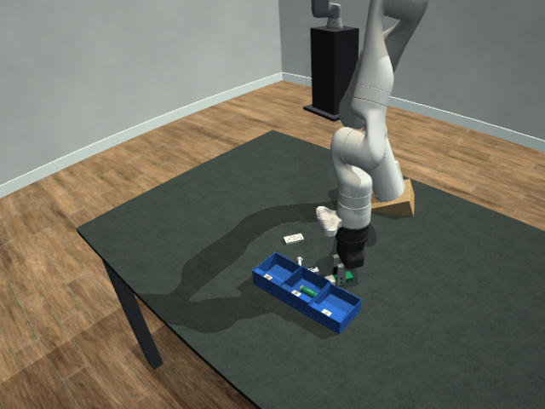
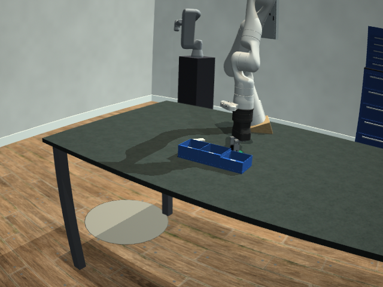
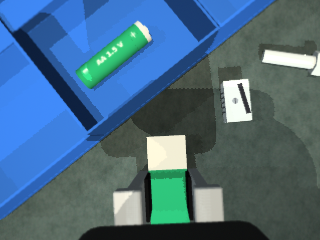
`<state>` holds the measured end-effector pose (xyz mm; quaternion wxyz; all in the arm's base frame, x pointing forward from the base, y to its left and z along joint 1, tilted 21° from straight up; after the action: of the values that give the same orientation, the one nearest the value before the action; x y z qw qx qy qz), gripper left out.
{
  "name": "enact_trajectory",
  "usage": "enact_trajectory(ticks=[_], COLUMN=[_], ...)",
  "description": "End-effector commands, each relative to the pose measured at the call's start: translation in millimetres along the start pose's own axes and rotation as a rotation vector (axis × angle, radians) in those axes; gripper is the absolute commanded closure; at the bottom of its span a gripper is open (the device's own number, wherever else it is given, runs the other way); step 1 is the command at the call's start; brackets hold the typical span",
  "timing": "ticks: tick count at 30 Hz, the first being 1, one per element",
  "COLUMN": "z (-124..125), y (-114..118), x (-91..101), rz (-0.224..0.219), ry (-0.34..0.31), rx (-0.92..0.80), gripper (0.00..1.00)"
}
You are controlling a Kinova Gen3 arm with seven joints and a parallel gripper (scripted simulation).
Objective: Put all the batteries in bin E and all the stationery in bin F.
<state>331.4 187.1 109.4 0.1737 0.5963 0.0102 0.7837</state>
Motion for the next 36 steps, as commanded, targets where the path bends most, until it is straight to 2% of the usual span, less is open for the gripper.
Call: enact_trajectory(ticks=[1, 19, 36], z=[0, 1, 0], y=[2, 1, 1], x=[7.3, 61.2, 59.4], rz=[-0.002, 0.0, 0.001], ry=[-0.002, 0.0, 0.0], rx=[-0.003, -0.003, 0.0], gripper=[0.55, 0.55, 0.55])
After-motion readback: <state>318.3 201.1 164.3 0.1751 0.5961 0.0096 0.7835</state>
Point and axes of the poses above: the point where the finger pads meet when closed, its own x axis back along the fingers, its own y axis across the jaws, z = x × y, the point moved 9 cm from there along x, back along the fingers, and after that the axes turned 8 degrees about x, right-handed, at the moved point
